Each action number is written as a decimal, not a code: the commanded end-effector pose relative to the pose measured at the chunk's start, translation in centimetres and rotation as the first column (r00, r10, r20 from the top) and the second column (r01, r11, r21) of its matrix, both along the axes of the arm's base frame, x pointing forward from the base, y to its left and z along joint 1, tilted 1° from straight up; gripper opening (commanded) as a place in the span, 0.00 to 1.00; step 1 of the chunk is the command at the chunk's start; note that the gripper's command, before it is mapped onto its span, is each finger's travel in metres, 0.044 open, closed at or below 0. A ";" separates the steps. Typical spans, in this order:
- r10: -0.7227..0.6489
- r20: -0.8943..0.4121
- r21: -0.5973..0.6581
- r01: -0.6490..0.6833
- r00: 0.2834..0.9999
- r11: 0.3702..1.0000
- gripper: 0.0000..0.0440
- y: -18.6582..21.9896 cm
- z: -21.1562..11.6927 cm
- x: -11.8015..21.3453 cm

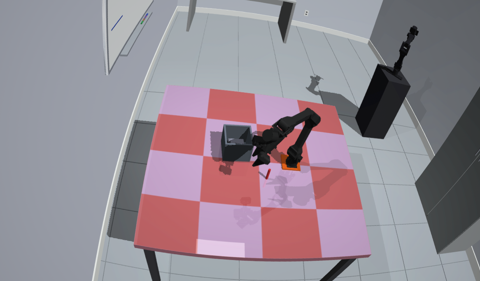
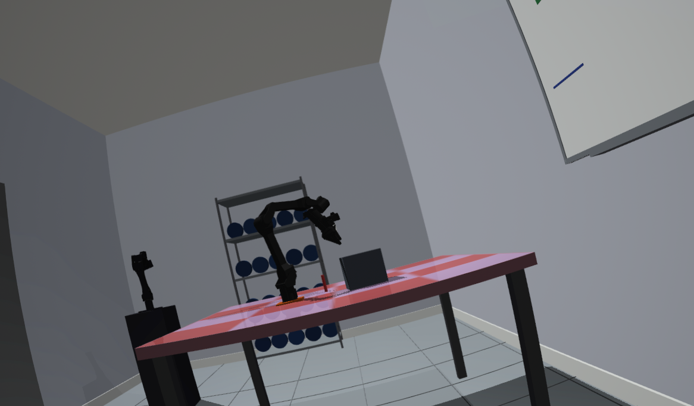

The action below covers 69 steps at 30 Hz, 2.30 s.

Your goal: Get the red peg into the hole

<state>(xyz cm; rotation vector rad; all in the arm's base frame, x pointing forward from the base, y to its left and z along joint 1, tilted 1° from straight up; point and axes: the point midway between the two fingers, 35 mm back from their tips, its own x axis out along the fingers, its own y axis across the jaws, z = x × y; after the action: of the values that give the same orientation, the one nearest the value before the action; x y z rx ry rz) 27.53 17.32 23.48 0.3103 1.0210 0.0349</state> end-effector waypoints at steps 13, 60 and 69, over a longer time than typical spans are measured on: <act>-0.313 -0.374 0.072 0.364 0.873 0.929 1.00 -3.5 -4.8 -4.6; -0.668 -0.664 -0.189 0.788 0.336 0.585 0.56 -6.0 -17.2 -10.9; -0.647 -0.676 -0.170 0.779 0.353 0.603 0.07 -5.6 -17.2 -10.3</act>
<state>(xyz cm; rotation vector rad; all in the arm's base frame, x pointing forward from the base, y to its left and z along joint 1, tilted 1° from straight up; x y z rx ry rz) 17.05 11.50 6.09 0.9966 1.5413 -0.9087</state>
